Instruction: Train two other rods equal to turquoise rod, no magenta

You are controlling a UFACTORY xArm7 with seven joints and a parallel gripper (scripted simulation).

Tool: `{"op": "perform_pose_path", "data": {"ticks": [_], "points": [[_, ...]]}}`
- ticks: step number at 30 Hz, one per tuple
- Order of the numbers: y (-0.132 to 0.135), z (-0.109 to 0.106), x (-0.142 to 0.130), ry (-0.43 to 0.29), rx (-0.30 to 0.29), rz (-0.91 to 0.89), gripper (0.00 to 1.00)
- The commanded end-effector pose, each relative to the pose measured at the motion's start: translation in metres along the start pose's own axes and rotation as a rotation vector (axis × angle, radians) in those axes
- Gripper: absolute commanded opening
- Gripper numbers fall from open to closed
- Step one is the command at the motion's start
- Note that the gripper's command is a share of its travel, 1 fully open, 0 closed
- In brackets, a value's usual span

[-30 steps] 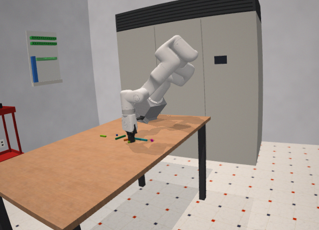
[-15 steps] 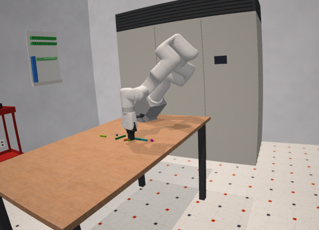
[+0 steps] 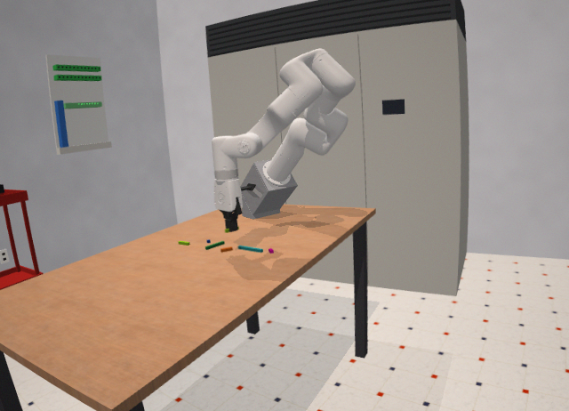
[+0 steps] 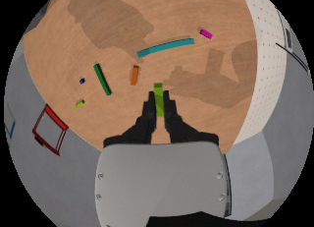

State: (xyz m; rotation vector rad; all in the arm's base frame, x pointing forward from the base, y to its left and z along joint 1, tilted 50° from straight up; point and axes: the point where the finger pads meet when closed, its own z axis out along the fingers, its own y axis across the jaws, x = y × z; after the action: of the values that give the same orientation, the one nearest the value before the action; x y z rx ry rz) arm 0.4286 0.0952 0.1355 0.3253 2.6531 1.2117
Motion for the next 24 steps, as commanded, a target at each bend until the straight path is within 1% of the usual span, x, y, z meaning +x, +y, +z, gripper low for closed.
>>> {"op": "perform_pose_path", "data": {"ticks": [1,5,17,20,24], "points": [[0.001,-0.015,0.000,0.000,0.002,0.001,0.04],[0.001,-0.021,0.000,0.000,0.002,0.001,0.04],[0.000,-0.022,-0.001,-0.001,0.001,0.005,0.04],[-0.002,-0.027,-0.006,-0.005,-0.006,0.060,0.04],[-0.015,-0.038,-0.020,-0.015,-0.024,0.226,0.04]]}}
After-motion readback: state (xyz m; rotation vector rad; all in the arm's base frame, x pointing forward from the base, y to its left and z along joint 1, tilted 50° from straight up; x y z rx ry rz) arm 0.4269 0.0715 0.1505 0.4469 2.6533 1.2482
